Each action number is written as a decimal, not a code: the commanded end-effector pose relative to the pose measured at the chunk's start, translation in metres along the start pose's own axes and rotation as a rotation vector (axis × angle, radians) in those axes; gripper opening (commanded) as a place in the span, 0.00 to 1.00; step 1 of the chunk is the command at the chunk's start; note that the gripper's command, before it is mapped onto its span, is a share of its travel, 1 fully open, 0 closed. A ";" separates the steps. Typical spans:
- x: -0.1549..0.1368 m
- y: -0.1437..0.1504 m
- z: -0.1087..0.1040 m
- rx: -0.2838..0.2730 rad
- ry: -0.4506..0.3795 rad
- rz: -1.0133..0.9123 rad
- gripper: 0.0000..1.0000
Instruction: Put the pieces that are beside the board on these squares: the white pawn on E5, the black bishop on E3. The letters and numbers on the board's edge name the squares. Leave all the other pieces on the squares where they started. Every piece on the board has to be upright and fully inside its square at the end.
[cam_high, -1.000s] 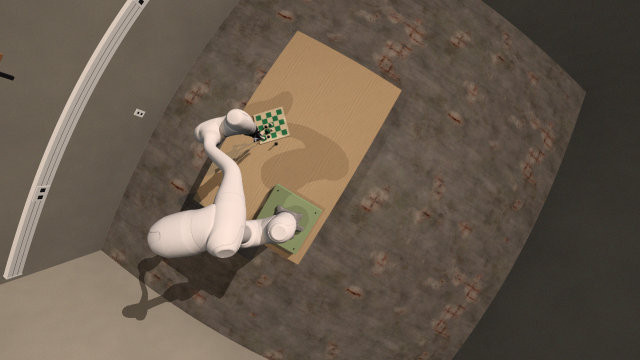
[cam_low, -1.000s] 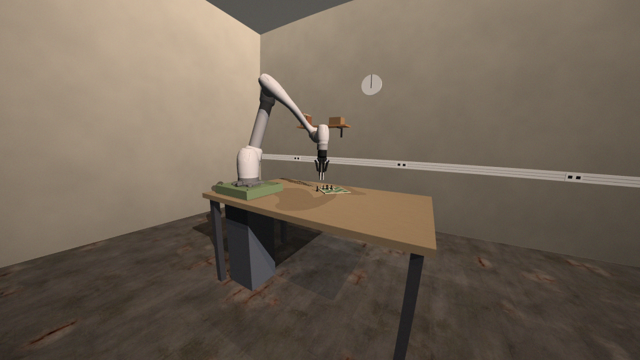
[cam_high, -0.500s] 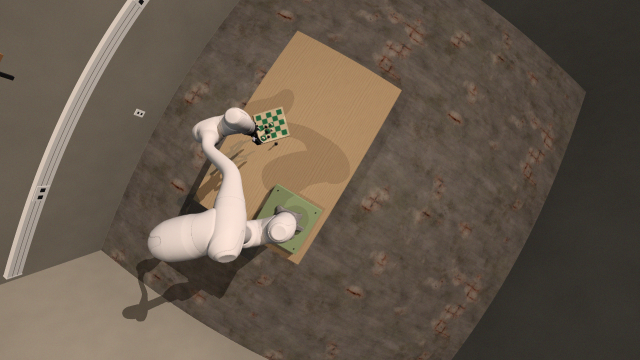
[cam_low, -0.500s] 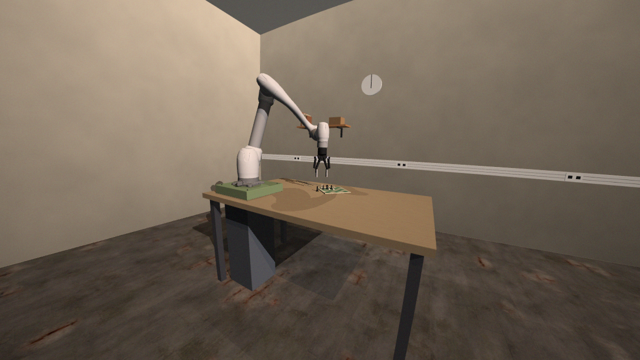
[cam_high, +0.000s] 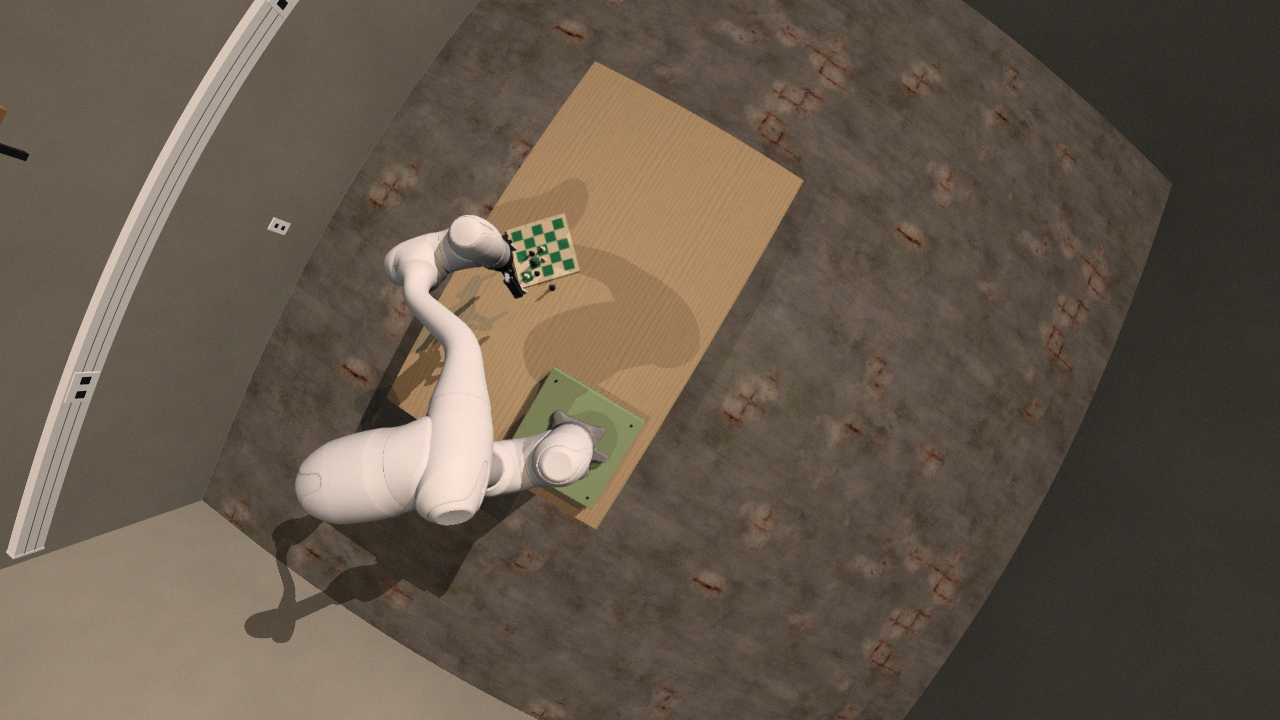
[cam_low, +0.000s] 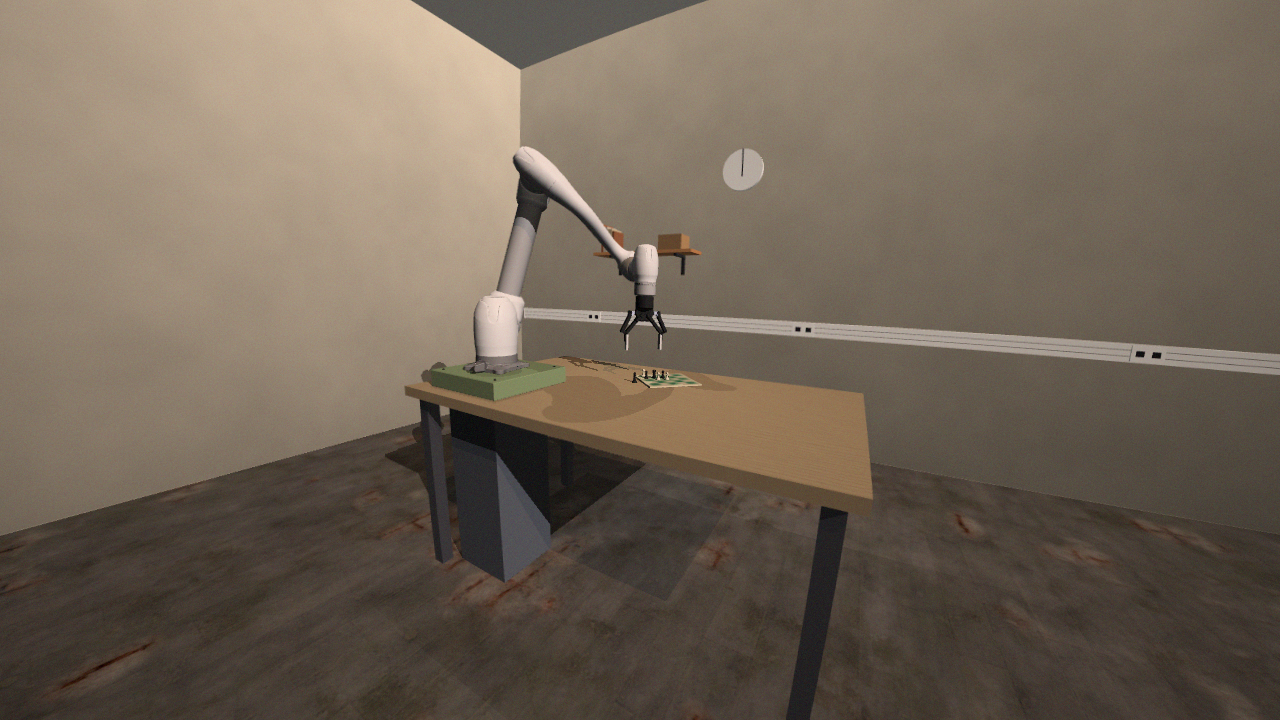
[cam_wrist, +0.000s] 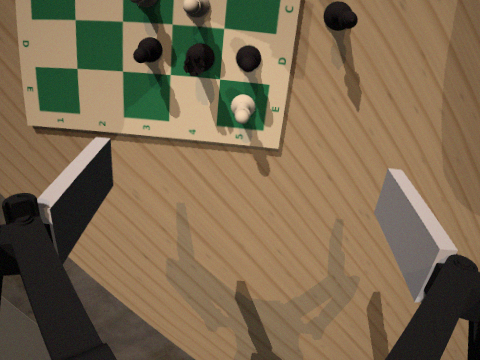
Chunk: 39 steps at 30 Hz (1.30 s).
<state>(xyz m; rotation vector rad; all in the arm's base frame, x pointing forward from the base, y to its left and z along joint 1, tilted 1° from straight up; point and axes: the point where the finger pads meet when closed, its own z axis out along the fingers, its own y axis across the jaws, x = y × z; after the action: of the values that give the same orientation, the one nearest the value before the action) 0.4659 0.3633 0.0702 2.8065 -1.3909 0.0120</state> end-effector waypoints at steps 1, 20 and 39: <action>-0.002 -0.003 -0.004 0.006 -0.002 0.001 1.00; -0.002 -0.003 -0.004 0.006 -0.002 0.001 1.00; -0.001 -0.002 -0.004 0.006 -0.002 -0.038 1.00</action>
<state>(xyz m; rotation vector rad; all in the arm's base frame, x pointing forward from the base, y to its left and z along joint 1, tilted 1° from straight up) 0.4659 0.3633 0.0705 2.8146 -1.3752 0.0122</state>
